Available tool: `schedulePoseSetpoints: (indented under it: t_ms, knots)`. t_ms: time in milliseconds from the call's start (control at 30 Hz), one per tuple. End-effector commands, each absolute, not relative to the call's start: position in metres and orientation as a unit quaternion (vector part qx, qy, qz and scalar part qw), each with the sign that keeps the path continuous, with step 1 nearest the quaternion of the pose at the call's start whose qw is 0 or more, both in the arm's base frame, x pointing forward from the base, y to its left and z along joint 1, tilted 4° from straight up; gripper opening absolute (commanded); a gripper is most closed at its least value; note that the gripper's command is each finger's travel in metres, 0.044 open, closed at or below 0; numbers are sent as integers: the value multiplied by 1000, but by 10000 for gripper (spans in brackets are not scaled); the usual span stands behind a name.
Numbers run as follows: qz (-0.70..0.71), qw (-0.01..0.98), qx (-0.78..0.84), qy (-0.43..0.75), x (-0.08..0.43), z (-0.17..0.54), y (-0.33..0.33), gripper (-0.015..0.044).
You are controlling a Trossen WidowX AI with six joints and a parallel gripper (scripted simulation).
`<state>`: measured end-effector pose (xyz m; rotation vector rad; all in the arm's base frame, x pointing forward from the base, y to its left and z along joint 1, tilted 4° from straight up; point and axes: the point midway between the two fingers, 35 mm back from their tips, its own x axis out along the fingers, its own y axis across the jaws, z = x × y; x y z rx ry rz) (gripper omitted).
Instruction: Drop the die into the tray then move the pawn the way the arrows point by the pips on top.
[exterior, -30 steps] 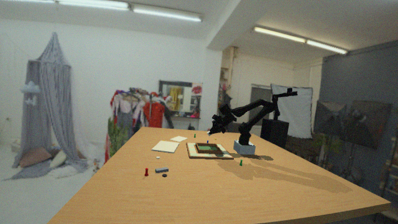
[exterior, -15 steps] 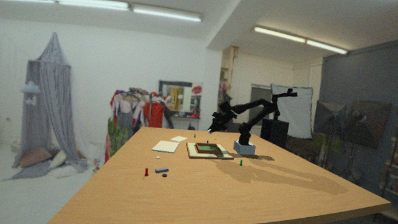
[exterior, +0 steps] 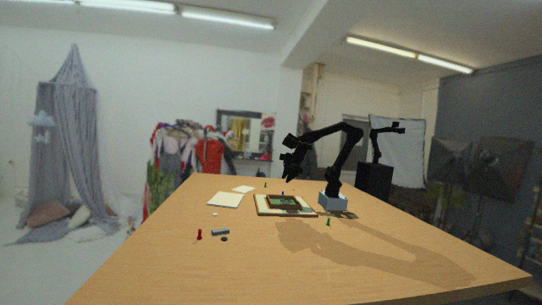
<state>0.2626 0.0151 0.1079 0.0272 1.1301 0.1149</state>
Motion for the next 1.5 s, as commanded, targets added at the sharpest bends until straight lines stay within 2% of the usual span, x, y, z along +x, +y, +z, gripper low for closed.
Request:
schedulePoseSetpoints:
  t_ms: [0,167,300,400,600,700,1467]
  knots:
    - [55,789,4,611,267,96,16,440]
    - [57,726,-5,685,270,83,18,440]
    - [56,744,0,666,270,86,18,440]
    - [13,739,41,672,272,79,0,361]
    - [-167,688,217,672,265,51,-78,204]
    - [-207,670,256,665,260,45,-95,200]
    - [-207,670,256,666,261,16,-93,200]
